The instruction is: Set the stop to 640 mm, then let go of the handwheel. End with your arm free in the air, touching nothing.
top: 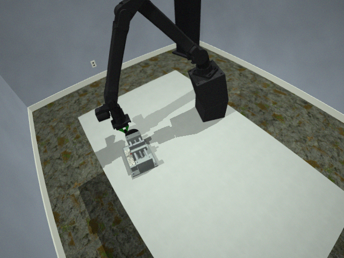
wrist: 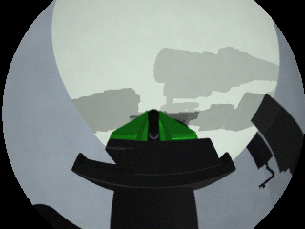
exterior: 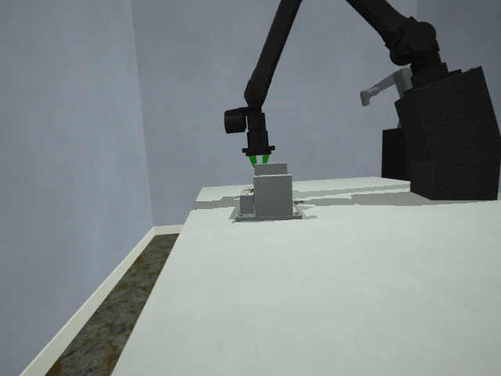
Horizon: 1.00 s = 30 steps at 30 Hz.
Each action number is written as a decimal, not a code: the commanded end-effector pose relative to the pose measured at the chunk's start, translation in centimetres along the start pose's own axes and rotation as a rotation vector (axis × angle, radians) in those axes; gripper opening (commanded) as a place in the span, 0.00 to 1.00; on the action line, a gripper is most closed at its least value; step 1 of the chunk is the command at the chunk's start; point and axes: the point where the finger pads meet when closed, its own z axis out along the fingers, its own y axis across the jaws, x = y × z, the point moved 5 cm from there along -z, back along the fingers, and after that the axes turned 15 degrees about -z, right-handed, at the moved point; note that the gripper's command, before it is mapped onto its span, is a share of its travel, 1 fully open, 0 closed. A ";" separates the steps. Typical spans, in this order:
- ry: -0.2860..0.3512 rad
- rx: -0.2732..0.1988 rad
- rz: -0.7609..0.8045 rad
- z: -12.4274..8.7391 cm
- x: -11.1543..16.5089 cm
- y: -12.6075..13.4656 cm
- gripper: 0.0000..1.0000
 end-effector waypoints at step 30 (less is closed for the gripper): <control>-0.017 -0.036 0.010 4.1 -0.2 -1.9 0.06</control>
